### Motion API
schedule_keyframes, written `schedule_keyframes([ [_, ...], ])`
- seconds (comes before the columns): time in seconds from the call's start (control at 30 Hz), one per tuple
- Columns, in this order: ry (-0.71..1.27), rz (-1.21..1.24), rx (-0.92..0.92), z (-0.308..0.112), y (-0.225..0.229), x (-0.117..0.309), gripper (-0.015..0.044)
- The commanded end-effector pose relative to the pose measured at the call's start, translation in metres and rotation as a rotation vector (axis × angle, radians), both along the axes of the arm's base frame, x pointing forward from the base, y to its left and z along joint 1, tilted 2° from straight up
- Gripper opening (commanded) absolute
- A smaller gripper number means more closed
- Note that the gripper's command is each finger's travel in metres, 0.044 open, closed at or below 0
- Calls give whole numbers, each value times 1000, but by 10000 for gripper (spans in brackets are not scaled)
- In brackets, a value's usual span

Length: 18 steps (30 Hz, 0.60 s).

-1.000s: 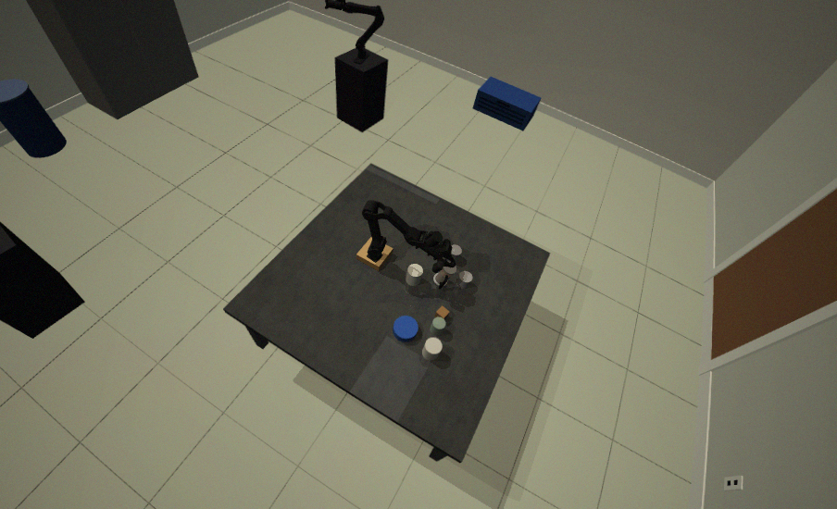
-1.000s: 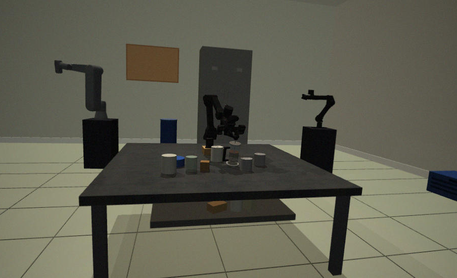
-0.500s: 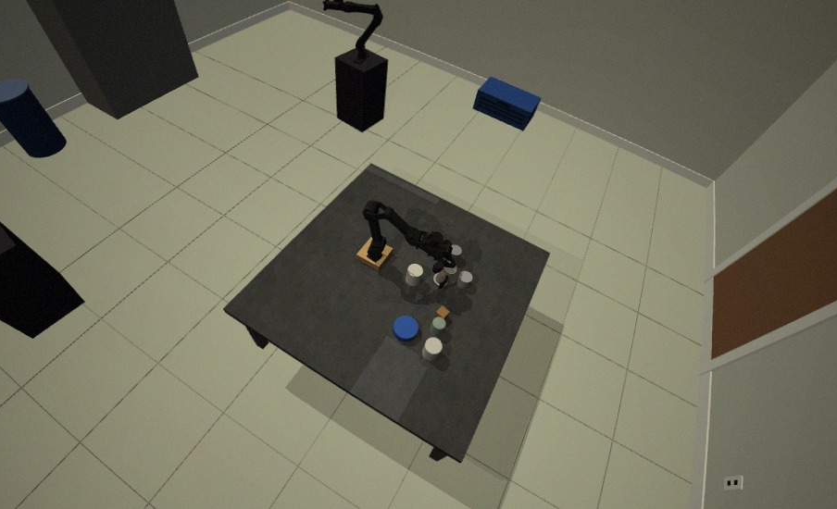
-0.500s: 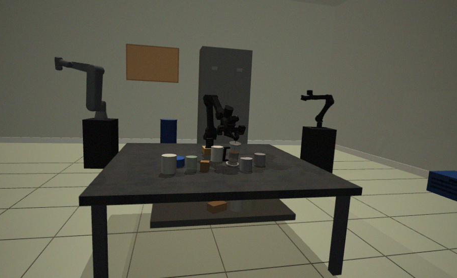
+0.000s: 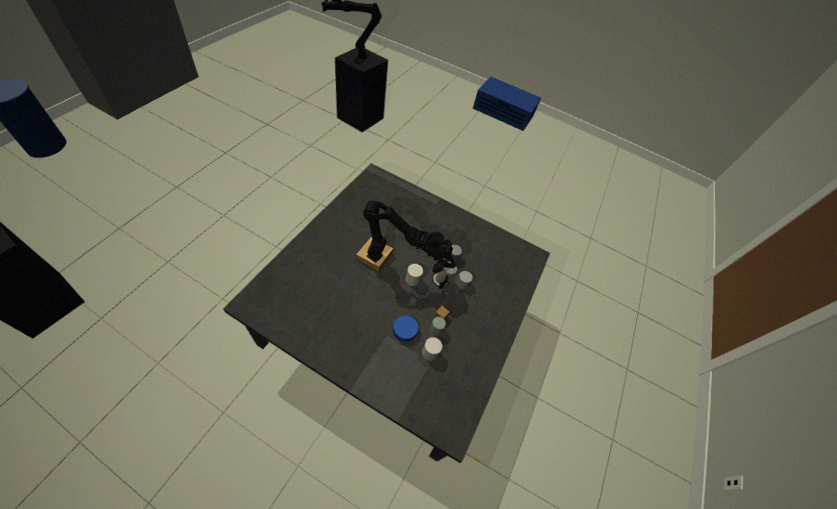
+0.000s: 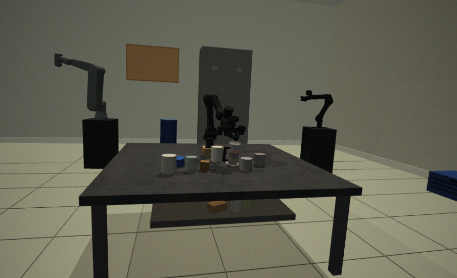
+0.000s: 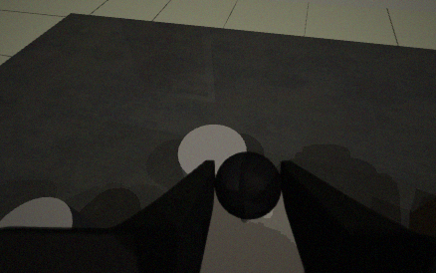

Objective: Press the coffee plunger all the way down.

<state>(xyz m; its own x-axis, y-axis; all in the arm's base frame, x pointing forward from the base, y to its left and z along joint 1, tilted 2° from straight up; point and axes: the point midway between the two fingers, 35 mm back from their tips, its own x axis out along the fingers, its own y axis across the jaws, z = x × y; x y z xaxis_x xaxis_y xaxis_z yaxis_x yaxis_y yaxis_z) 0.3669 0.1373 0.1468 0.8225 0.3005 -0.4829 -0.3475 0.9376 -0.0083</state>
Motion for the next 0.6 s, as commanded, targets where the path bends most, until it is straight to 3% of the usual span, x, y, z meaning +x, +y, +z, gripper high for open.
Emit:
schedule_keyframes([
  [0.0,0,0,0,0,0,0,125],
  [0.23,0,0,0,0,0,0,125],
  [0.57,0,0,0,0,0,0,387],
])
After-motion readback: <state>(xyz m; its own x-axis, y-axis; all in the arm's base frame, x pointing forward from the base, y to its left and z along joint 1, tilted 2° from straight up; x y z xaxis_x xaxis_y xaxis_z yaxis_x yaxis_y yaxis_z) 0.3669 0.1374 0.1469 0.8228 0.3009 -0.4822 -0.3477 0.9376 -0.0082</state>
